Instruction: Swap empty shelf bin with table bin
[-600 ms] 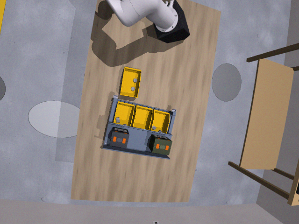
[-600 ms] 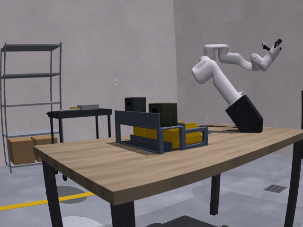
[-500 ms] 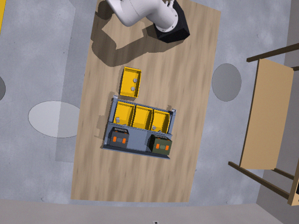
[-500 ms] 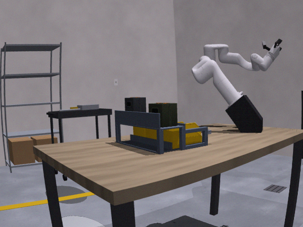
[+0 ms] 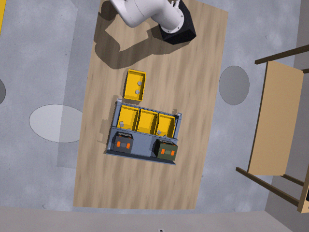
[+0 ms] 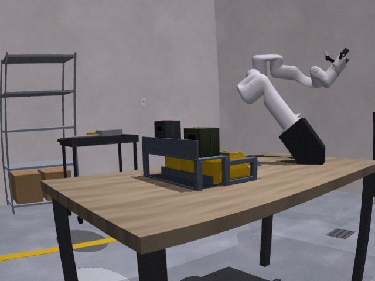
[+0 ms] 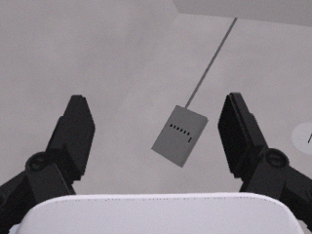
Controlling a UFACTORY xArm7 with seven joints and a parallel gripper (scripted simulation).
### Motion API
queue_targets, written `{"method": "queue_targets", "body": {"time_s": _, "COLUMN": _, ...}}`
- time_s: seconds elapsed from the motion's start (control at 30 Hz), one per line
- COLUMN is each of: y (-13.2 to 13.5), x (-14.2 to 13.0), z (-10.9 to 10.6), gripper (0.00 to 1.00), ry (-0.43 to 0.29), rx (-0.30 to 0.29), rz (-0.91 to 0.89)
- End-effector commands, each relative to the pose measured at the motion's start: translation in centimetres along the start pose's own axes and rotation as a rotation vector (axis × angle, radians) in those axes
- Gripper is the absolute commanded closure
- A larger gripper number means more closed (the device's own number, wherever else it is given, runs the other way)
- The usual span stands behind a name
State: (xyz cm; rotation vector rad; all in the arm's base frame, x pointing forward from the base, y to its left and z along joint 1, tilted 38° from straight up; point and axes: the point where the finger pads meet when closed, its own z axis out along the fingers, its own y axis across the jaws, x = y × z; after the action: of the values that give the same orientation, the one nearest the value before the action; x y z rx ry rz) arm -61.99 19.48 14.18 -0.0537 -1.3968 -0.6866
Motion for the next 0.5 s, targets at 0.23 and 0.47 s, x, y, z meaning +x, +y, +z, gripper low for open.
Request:
{"method": "queue_targets", "body": {"time_s": 0.23, "y": 0.5, "x": 0.1, "z": 0.2, "gripper": 0.00, "ry": 0.003, "rx": -0.010, "rz": 0.000}}
{"method": "queue_targets", "body": {"time_s": 0.47, "y": 1.4, "x": 0.0, "z": 0.2, "gripper": 0.00, "ry": 0.000, "rx": -0.031, "rz": 0.001}}
